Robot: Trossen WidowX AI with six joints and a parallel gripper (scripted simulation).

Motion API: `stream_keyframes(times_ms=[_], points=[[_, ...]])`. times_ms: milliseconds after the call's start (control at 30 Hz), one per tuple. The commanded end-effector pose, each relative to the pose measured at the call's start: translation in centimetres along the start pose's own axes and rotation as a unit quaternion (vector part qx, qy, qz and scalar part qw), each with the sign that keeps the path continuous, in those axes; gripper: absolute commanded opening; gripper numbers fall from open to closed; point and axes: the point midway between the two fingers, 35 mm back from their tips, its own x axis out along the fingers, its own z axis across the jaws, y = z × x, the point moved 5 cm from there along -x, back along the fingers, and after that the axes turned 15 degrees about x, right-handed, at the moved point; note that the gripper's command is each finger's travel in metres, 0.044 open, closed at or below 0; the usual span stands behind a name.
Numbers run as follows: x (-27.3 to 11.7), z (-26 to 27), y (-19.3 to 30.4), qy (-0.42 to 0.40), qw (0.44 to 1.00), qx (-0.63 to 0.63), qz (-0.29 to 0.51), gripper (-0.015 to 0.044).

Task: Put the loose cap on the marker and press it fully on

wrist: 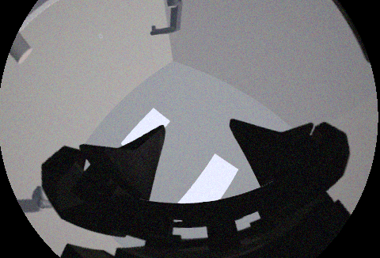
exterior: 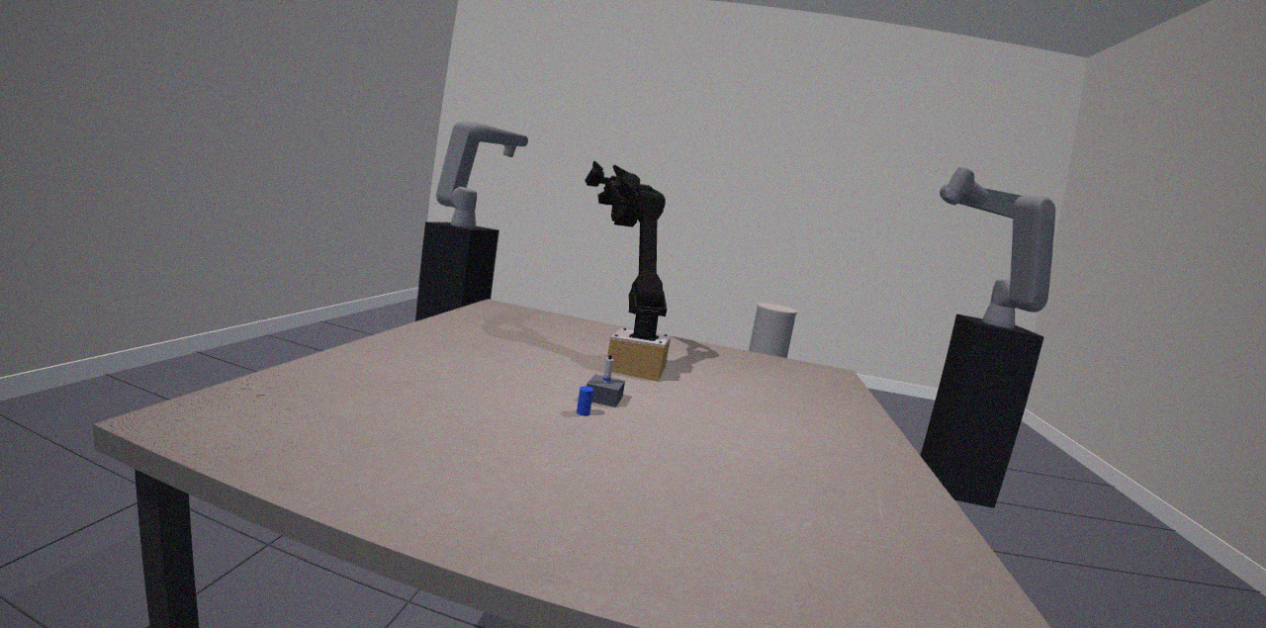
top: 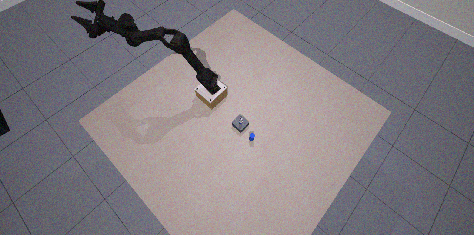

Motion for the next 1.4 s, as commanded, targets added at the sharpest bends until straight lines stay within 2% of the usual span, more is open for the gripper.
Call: stream_keyframes(times_ms=[0,167,400,667,1000,1367], points=[[0.0,-0.2,-0.1,0.002,1.0,0.004,-0.001,0.0374],[1.0,-5.3,-2.9,0.036,0.994,0.1,-0.036,0.0242],[1.6,-12.4,-8.5,0.038,0.957,0.257,-0.127,0.0238],[0.0,-23.3,-14.0,0.033,0.87,0.421,-0.254,0.0238],[-6.0,-37.6,-17.5,0.007,0.716,0.554,-0.425,0.0238],[-16.4,-50.9,-17.3,-0.06,0.53,0.609,-0.587,0.0238]])
